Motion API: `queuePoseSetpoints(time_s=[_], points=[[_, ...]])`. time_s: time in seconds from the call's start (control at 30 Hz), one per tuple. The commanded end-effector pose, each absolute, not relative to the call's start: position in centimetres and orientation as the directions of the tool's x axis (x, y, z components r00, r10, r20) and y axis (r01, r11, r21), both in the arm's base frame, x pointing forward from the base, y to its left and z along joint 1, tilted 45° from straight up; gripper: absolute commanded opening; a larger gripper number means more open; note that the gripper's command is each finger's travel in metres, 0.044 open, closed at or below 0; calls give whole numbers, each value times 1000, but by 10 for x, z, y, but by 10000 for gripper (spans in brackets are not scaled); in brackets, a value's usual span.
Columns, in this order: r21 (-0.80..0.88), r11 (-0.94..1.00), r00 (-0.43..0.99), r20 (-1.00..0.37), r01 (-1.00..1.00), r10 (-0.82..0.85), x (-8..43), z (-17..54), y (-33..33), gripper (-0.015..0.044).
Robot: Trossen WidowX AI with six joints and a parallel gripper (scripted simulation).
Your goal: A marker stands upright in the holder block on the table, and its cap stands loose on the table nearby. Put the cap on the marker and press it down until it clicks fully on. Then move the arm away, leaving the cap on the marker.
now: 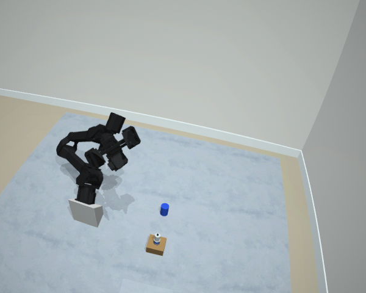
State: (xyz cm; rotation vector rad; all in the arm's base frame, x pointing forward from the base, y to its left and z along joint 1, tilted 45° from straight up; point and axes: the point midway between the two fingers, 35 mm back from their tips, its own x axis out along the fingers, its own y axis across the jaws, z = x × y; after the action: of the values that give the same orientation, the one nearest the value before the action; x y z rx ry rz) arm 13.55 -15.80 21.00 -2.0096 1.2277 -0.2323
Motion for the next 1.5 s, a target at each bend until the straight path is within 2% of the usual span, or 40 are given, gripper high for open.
queuePoseSetpoints(time_s=[0.0, 0.13, 0.23, 0.3, 0.47, 0.6, 0.83, 1.03, 1.23, 1.47], points=[[-690, -246, 527, -228, -680, -819, 137, 210, -157, 374], [-820, -49, 611, -383, -570, -693, 164, 199, -144, 269], [-842, 204, 649, -520, -499, -556, 186, 189, -128, 258], [-795, 390, 654, -605, -464, -454, 200, 181, -116, 258], [-469, 803, 600, -780, -367, -181, 226, 164, -82, 258], [-79, 971, 497, -867, -225, 44, 242, 152, -52, 258], [309, 951, 346, -896, 36, 278, 259, 144, -20, 258], [492, 799, 214, -871, 346, 443, 272, 139, 5, 258], [485, 571, 86, -806, 663, 585, 286, 134, 28, 258], [258, 296, -24, -715, 920, 699, 289, 132, 53, 258]])
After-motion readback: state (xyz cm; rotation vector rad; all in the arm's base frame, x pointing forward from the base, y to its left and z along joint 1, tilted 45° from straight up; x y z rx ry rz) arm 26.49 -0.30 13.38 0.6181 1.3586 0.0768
